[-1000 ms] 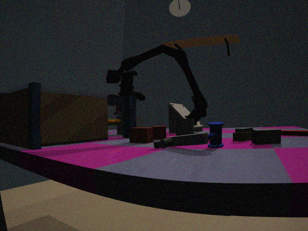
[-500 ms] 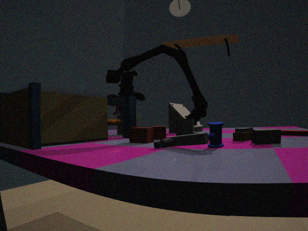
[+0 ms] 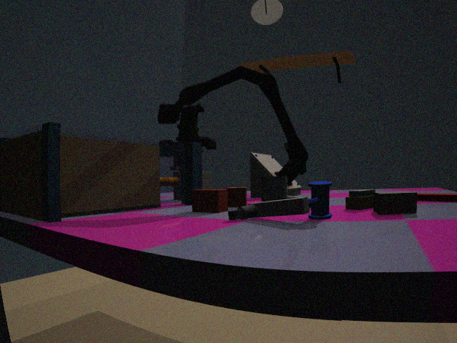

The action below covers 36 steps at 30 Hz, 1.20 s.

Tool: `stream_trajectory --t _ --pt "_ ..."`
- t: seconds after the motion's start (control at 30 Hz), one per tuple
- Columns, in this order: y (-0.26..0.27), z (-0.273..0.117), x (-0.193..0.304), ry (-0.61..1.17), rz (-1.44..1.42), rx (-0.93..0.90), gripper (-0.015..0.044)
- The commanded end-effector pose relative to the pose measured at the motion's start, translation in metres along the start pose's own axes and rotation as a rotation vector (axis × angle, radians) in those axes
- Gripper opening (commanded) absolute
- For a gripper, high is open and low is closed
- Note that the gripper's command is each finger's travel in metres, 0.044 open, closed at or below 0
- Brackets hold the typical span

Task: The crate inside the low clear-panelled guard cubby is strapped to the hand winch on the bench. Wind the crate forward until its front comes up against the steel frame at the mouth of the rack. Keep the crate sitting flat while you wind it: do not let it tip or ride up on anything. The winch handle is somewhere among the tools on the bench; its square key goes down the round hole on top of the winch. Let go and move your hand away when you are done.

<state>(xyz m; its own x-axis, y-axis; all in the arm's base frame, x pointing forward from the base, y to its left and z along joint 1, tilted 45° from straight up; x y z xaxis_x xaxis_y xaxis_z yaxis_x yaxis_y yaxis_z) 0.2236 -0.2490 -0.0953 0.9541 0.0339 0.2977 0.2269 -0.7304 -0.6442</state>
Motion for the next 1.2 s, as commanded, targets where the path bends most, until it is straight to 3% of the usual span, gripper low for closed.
stream_trajectory --t 0.0,0.93,1.17 --pt "-0.0018 0.0040 -0.0004 -0.013 -0.030 0.009 0.0000" --pt "0.0015 0.0042 -0.0008 -0.015 0.051 -0.003 0.0000" --pt "0.0009 0.0003 -0.0001 -0.005 0.048 -0.005 0.0184"
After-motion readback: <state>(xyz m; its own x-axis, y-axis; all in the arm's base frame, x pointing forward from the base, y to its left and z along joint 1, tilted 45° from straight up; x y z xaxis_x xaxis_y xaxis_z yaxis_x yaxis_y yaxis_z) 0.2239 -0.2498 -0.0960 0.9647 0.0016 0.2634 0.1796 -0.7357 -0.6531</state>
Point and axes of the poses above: the point midway between the two fingers, 35 mm back from their tips, its own z axis out along the fingers, its own y axis across the jaws, x = y × z, the point moved 3 cm from there along -z, back along the fingers, and after that the axes turned 8 degrees about -z, right-handed, at the moved point
